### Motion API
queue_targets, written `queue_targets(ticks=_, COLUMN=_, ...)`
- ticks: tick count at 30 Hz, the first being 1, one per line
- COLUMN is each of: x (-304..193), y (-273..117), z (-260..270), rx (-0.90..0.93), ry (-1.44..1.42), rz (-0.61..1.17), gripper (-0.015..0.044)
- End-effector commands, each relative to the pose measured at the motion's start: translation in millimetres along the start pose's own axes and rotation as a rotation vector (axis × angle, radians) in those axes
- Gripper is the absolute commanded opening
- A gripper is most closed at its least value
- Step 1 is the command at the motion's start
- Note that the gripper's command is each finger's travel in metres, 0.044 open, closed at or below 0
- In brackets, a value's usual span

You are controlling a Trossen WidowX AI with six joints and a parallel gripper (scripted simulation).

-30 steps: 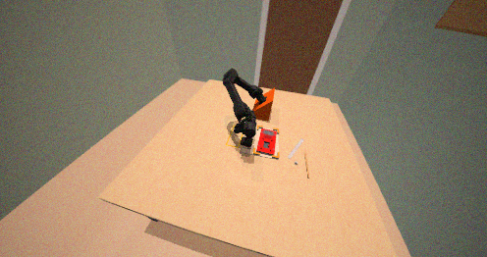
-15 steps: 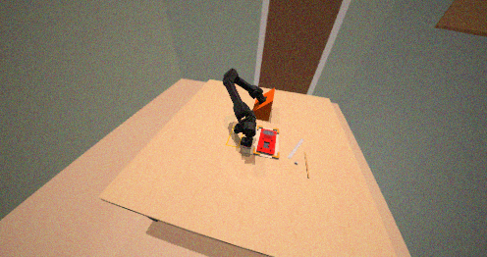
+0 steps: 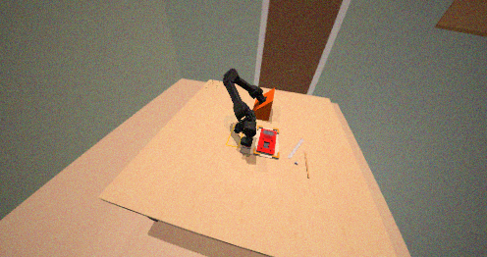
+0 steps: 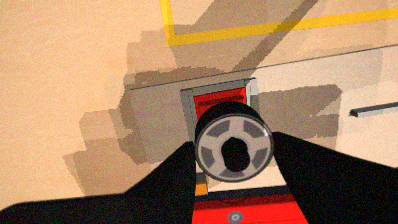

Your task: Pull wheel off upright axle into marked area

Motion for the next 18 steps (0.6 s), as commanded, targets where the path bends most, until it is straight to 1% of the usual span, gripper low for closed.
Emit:
queue_targets(ticks=1, x=-1.0, y=-3.5, z=-0.3, rx=0.001, ry=-0.002, rz=0.000, gripper=0.0000)
queue_targets(ticks=18, x=-1.2, y=-9.1, z=-0.1, rx=0.002, ry=-0.003, rz=0.000, gripper=0.0000)
Point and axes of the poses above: the point midway between the two fingers, 35 mm back from their tips, its own y axis out along the fingers, its own z axis across the jaws, x = y × z, the point moved 6 cm from there along -y, back along the fingers, and after that the axes turned 10 degrees about -y, right-handed, at the moved point
